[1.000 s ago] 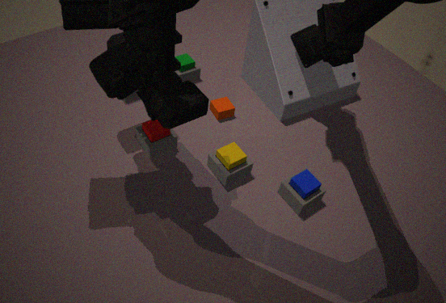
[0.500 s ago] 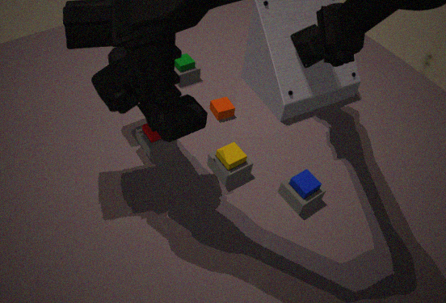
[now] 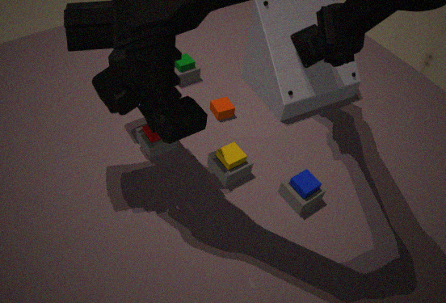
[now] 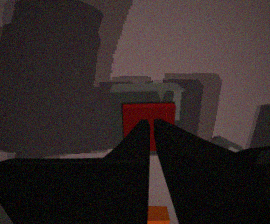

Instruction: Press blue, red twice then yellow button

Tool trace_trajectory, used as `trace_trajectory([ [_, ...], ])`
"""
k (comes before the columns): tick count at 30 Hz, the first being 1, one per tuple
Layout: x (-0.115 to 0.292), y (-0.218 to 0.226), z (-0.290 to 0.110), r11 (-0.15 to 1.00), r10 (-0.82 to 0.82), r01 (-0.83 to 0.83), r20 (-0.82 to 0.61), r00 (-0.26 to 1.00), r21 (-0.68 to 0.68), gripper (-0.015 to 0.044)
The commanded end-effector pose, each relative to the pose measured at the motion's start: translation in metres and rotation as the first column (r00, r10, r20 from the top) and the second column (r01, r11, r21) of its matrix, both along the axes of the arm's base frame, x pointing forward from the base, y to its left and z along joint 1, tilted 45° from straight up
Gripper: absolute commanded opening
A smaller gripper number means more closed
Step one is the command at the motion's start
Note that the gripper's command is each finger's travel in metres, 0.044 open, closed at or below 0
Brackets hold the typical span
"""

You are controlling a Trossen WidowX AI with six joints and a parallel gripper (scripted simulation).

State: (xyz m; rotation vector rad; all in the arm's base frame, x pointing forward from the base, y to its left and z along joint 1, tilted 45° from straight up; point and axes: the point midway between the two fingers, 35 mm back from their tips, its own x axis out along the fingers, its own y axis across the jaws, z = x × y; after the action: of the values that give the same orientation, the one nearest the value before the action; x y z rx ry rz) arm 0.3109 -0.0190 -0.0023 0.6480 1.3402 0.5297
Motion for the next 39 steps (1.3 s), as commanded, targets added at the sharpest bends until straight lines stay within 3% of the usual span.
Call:
trace_trajectory([
  [1, -0.002, 0.002, -0.001, 1.0, 0.0, 0.0, -0.009, 1.0, 0.006, 0.002],
  [7, -0.008, -0.022, 0.023, 1.0, 0.0, 0.0, -0.01, 1.0, 0.005, 0.002],
  [39, -0.002, 0.002, -0.001, 1.0, 0.0, 0.0, -0.009, 1.0, 0.006, 0.002],
])
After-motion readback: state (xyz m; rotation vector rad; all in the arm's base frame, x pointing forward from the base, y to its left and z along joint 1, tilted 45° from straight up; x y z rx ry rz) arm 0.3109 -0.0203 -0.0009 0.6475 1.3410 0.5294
